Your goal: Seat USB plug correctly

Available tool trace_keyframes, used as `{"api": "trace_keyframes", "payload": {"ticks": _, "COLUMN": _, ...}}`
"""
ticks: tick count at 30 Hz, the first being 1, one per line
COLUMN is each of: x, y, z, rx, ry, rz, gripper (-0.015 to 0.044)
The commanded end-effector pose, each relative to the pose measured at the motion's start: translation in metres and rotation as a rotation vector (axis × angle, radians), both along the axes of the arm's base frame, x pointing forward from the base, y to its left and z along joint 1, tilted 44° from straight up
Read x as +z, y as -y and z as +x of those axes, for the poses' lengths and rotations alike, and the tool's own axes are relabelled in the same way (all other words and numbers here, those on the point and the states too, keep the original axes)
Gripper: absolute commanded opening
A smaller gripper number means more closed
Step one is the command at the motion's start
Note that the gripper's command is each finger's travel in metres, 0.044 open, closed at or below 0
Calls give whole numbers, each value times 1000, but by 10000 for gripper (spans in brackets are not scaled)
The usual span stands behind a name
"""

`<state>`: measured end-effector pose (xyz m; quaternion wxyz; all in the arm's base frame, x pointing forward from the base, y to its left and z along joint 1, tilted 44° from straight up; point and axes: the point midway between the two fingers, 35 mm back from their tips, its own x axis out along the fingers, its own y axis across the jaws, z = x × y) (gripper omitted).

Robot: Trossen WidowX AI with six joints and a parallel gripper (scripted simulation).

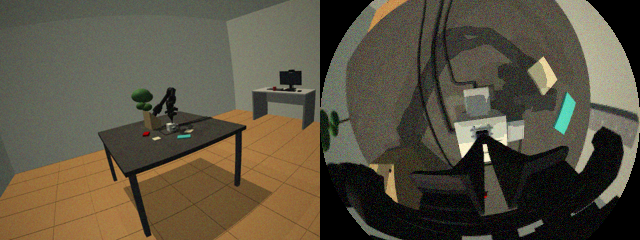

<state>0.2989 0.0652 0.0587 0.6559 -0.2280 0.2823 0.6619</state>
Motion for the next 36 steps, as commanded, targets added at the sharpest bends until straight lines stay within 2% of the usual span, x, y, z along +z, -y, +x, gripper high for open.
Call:
{"api": "trace_keyframes", "payload": {"ticks": 1, "x": -1, "y": -1, "z": 0, "rx": -3, "ry": -2, "rz": 3, "gripper": 0}}
{"api": "trace_keyframes", "payload": {"ticks": 36, "x": -4, "y": -4, "z": 0, "rx": -3, "ry": -2, "rz": 4, "gripper": 0}}
